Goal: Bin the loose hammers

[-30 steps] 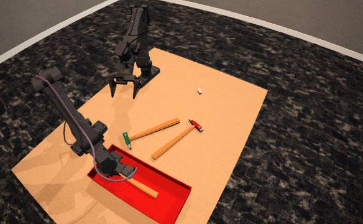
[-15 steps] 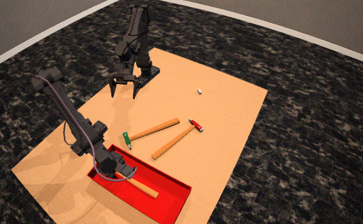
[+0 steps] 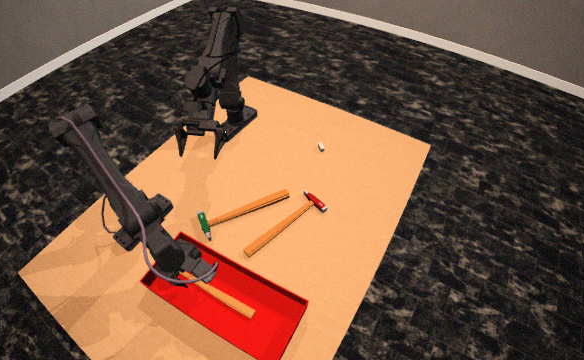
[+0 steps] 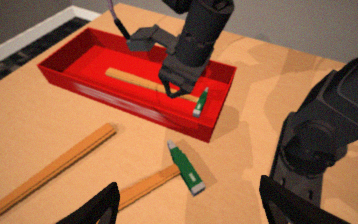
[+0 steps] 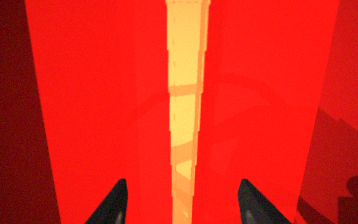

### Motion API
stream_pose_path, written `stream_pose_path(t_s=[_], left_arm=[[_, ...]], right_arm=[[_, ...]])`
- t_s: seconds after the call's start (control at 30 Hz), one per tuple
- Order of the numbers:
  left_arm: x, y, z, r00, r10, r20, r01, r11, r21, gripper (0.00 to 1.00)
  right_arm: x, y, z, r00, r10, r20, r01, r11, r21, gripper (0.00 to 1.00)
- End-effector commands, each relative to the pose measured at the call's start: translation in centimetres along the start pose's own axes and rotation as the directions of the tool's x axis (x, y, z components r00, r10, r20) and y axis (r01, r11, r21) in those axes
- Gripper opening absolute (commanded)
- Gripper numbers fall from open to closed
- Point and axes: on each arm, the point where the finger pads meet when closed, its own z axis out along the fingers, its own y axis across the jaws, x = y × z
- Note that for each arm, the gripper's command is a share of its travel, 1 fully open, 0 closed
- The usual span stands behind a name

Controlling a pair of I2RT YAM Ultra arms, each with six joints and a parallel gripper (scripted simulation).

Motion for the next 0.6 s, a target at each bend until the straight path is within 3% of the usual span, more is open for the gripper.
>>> stream_pose_path(t_s=[0.0,0.07,0.27,0.57], left_arm=[[-0.7,0.0,0.0,1.0,0.001,0.021,-0.001,1.0,0.001,1.0],[-0.7,0.0,0.0,1.0,0.001,0.021,-0.001,1.0,0.001,1.0],[-0.7,0.0,0.0,1.0,0.001,0.021,-0.001,1.0,0.001,1.0],[-0.3,-0.1,0.2,1.0,0.001,0.006,-0.001,1.0,0.008,1.0]], right_arm=[[-0.9,-0.2,-1.9,1.0,-0.002,0.021,0.002,1.0,-0.002,0.81],[-0.9,-0.2,-3.1,1.0,-0.002,0.022,0.002,1.0,-0.002,1.0],[-0.8,-0.3,-5.4,1.0,-0.002,0.021,0.002,1.0,-0.002,1.0],[0.5,-0.4,-4.4,0.999,0.018,-0.032,-0.019,1.0,-0.006,1.0]])
